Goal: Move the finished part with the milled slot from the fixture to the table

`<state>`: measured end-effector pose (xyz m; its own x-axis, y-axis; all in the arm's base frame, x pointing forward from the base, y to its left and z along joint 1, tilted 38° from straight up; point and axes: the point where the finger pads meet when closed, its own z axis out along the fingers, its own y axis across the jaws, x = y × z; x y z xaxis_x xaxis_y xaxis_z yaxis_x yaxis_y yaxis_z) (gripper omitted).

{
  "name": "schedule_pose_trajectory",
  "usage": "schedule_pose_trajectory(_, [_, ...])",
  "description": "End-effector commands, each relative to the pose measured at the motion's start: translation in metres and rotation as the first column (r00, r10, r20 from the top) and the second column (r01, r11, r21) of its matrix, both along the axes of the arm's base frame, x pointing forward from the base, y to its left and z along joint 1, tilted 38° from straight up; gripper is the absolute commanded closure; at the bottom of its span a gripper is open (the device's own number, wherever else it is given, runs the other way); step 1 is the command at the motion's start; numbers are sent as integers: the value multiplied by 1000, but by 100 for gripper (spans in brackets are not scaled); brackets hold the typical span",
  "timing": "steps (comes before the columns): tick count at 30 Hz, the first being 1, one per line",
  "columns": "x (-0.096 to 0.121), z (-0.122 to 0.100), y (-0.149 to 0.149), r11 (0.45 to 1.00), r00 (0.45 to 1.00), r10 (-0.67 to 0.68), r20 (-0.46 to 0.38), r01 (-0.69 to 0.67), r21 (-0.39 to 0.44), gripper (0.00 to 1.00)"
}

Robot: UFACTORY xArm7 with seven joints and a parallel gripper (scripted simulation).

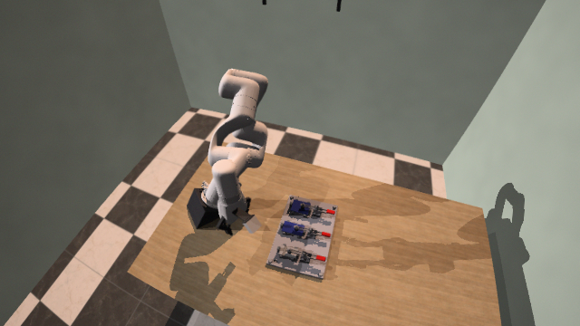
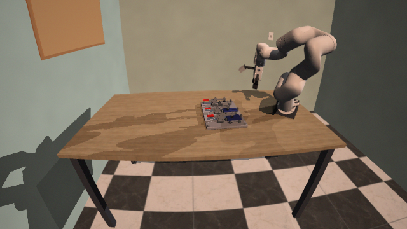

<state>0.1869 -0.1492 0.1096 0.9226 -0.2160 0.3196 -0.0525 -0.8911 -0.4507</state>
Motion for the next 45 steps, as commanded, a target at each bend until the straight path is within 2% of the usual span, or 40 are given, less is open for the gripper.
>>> schedule_pose_trajectory(1, [0, 1, -1, 1000, 1000, -2, 1, 2, -3, 0])
schedule_pose_trajectory(18, [1, 1, -1, 1000, 1000, 0, 2, 0, -4, 0])
schedule_pose_trajectory(20, [8, 9, 0, 999, 999, 47, 20, -47, -23, 0])
schedule_pose_trajectory(22, [25, 27, 4, 986, 987, 153, 58, -149, -69, 0])
schedule_pose_trajectory(25, [35, 37, 7, 973, 973, 215, 79, -207, -97, 0])
schedule_pose_trajectory(32, [63, 72, 24, 907, 905, 404, 135, -377, -189, 0])
schedule_pose_trajectory(34, [63, 72, 24, 907, 905, 404, 135, -377, -189, 0])
schedule_pose_trajectory(35, [73, 88, 33, 868, 864, 479, 154, -441, -229, 0])
schedule_pose_trajectory(38, [81, 100, 41, 833, 827, 537, 167, -488, -261, 0])
schedule_pose_trajectory(45, [100, 138, 70, 708, 691, 695, 198, -608, -359, 0])
